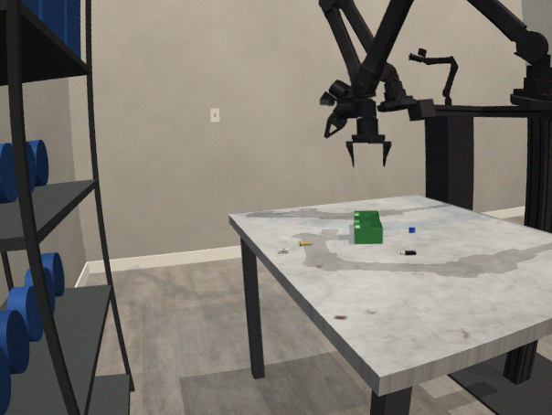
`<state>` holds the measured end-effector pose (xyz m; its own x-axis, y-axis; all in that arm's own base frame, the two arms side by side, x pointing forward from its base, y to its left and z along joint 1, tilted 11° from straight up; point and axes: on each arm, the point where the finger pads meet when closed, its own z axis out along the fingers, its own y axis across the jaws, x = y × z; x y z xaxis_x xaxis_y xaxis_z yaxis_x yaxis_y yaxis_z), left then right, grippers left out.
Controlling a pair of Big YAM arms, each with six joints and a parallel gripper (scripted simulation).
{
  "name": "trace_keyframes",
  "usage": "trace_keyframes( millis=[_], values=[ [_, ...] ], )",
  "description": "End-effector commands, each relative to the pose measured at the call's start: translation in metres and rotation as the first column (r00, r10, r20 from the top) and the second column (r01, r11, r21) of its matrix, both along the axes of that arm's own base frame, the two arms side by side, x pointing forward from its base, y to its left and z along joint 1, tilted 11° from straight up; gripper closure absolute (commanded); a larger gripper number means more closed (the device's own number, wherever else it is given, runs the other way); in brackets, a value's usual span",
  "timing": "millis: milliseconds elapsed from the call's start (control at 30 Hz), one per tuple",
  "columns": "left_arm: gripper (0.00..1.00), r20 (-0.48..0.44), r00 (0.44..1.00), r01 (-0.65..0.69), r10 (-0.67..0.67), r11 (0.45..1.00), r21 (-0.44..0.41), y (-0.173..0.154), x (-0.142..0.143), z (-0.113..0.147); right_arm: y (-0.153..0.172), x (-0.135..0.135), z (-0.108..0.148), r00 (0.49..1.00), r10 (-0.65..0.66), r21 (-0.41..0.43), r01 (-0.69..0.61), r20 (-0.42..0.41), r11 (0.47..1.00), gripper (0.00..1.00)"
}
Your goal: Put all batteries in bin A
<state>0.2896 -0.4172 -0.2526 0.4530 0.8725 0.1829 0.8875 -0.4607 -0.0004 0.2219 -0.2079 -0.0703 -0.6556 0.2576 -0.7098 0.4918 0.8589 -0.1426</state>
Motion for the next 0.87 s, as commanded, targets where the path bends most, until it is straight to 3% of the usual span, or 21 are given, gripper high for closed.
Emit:
trace_keyframes(
  millis=[0,833],
  values=[
    [0.00,-0.006,1.000,0.004,-0.004,1.000,0.003,-0.0001,-0.0079,-0.0108,-0.0008,-0.0021,0.0058,1.000,0.000,-0.012,0.000,0.006,1.000,0.00],
    [0.00,-0.008,1.000,0.004,-0.004,1.000,0.006,0.0017,-0.0091,-0.0115,-0.0008,-0.0021,0.0058,1.000,0.000,-0.012,0.000,0.006,1.000,0.00]
  ],
)
